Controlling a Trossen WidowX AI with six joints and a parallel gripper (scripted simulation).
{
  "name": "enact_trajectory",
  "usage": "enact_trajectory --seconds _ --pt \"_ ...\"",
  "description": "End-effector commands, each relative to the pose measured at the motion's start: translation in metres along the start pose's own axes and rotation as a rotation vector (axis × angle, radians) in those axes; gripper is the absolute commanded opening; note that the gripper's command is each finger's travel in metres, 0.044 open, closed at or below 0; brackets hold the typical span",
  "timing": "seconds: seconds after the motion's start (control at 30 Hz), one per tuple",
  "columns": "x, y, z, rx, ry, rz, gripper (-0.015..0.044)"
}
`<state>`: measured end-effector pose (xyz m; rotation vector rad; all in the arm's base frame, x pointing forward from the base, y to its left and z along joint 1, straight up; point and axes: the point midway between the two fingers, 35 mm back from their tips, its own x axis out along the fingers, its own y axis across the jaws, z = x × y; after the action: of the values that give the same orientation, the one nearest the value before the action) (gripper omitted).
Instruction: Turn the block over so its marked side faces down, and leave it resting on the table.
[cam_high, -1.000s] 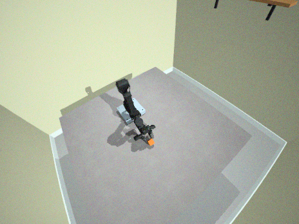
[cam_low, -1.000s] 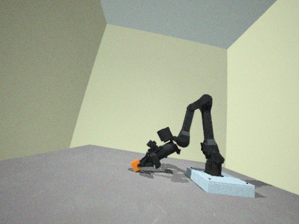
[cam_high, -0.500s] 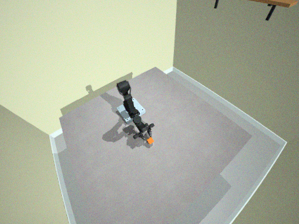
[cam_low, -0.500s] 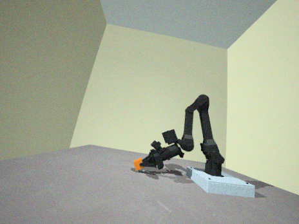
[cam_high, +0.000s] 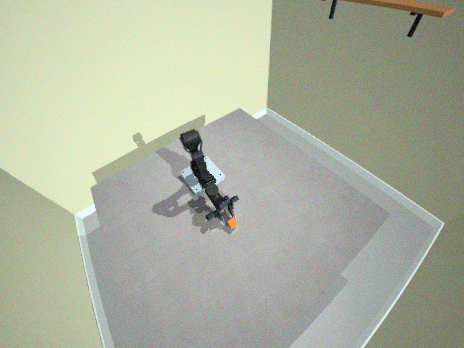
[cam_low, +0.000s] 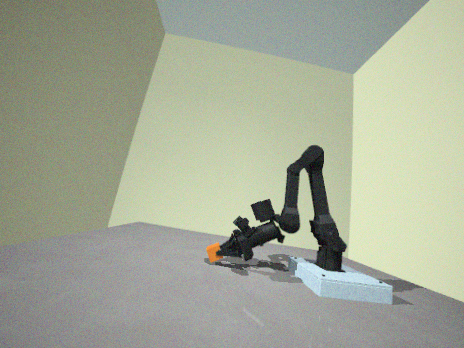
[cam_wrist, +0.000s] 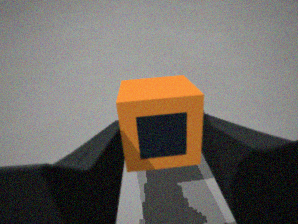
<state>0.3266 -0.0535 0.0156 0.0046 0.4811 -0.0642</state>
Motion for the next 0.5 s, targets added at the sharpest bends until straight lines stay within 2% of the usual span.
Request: enact_trajectory --seconds 0.0,0.33,0.47 --pt "-0.0001 0.0006 0.0008 0.003 -0.004 0.005 0.0184" --pt "-0.0001 0.0006 0.0008 0.003 -0.004 0.005 0.0440" --pt "-0.0001 0.0006 0.0008 0.003 -0.004 0.005 0.0440"
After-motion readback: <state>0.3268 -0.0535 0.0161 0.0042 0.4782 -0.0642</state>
